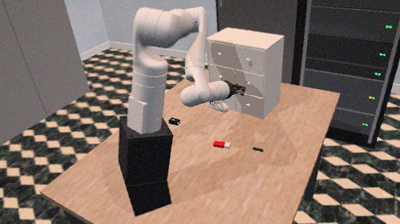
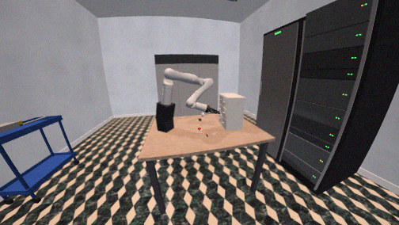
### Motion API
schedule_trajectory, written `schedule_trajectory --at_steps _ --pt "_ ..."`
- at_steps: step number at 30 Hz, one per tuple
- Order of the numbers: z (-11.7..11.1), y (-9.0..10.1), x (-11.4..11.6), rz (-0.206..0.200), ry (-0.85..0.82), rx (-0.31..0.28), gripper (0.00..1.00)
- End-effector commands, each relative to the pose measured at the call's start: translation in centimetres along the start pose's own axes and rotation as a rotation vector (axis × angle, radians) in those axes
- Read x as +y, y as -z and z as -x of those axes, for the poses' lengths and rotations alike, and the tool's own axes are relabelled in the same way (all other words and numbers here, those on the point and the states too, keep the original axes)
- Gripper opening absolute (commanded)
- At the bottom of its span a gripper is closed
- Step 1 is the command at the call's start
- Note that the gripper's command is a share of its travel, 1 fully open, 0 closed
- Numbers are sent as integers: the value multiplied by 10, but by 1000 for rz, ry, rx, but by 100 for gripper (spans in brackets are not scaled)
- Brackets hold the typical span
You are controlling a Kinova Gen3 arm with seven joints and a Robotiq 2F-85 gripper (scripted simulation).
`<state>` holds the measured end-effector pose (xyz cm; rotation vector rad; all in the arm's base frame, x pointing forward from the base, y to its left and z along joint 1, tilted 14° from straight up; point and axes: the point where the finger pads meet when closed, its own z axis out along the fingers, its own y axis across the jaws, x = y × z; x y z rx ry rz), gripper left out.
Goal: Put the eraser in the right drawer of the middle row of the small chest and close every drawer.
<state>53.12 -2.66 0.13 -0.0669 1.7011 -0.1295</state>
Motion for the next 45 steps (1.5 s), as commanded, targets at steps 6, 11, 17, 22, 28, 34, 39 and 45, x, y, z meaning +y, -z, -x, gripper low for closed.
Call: schedule_trajectory --at_steps 6,11,17,22,28,34,39,45 --pt "0 -2 -9 -4 1 -1 33" --pt "0 -3 -11 -4 1 -1 33" --pt "0 -3 -13 -4 1 -1 33" --pt "0 -4 -15 -4 1 -1 33" --pt "1 -4 -16 -4 1 -1 33" --pt "1 -4 -16 -4 1 -1 33" --pt "1 -4 -16 -4 1 -1 33" --pt "1 -4 -16 -4 1 -1 33"
